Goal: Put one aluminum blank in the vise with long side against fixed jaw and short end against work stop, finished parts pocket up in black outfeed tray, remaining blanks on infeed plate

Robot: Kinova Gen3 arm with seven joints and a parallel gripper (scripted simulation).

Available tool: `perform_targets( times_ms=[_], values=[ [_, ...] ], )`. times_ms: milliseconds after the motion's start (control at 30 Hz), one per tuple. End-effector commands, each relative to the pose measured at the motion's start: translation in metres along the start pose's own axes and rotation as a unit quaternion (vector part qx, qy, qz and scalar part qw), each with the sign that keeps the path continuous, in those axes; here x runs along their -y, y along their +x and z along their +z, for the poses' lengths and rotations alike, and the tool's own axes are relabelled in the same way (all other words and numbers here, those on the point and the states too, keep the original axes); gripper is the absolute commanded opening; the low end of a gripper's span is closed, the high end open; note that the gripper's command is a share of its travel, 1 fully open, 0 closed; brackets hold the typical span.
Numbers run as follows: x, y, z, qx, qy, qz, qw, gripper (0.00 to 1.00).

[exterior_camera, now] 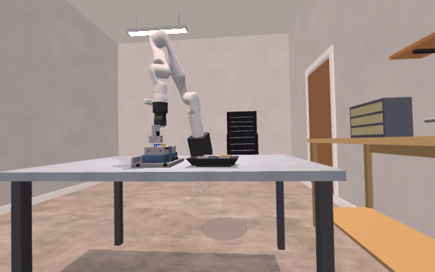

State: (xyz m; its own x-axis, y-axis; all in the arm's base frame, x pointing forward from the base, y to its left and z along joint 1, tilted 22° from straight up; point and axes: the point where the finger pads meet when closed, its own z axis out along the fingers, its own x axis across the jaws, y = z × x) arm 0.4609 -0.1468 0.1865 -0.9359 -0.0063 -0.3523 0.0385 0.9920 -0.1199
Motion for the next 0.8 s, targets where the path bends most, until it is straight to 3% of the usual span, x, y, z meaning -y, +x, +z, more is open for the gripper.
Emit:
perform_targets(
  times_ms=[0, 767],
  values=[
    [-0.001, 0.0, 0.002, -0.001, -0.001, -0.001, 1.0, 0.0],
    [-0.001, 0.0, 0.014, -0.001, -0.001, -0.001, 1.0, 0.0]
  ],
)
